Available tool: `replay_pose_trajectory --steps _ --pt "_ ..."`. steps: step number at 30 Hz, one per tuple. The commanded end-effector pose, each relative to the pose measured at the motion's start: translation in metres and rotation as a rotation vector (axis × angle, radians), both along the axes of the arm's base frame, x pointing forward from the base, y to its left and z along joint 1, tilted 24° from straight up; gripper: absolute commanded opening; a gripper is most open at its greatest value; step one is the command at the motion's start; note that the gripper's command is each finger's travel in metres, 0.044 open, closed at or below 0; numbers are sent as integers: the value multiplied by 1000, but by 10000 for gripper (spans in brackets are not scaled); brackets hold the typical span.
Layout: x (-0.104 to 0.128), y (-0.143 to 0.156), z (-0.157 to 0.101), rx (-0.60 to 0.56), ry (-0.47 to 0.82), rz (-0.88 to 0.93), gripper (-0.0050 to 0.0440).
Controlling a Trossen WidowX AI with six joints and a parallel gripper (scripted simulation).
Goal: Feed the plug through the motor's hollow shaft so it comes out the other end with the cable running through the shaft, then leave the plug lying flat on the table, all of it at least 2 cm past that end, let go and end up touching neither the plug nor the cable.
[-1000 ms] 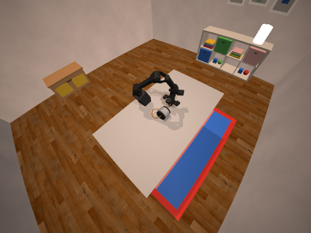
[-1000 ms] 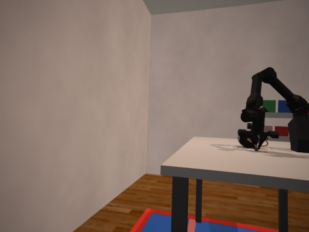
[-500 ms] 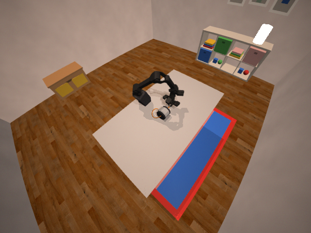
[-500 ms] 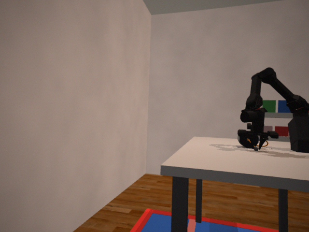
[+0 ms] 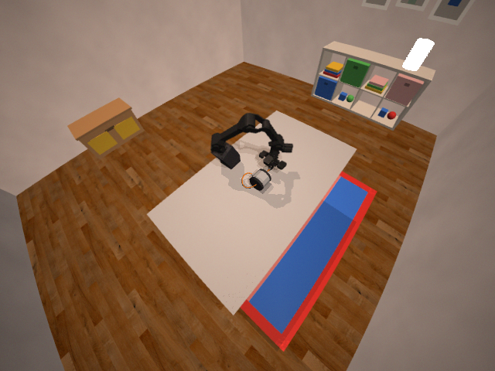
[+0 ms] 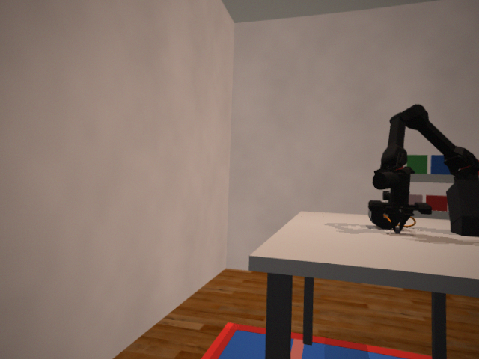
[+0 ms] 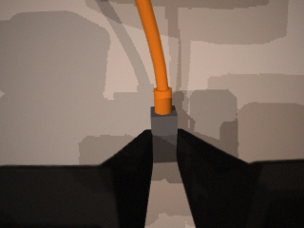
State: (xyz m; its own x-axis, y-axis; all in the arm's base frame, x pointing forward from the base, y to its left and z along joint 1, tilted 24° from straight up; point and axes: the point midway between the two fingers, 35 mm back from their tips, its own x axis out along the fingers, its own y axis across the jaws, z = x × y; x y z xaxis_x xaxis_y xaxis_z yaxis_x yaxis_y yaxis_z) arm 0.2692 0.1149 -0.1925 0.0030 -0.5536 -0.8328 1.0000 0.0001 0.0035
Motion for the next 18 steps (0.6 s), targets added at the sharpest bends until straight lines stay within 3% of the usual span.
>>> replay_pose_trajectory --steps 1,18 --pt "0 0 0 0 0 0 5" --pt "-31 24 -10 1 1 1 0"
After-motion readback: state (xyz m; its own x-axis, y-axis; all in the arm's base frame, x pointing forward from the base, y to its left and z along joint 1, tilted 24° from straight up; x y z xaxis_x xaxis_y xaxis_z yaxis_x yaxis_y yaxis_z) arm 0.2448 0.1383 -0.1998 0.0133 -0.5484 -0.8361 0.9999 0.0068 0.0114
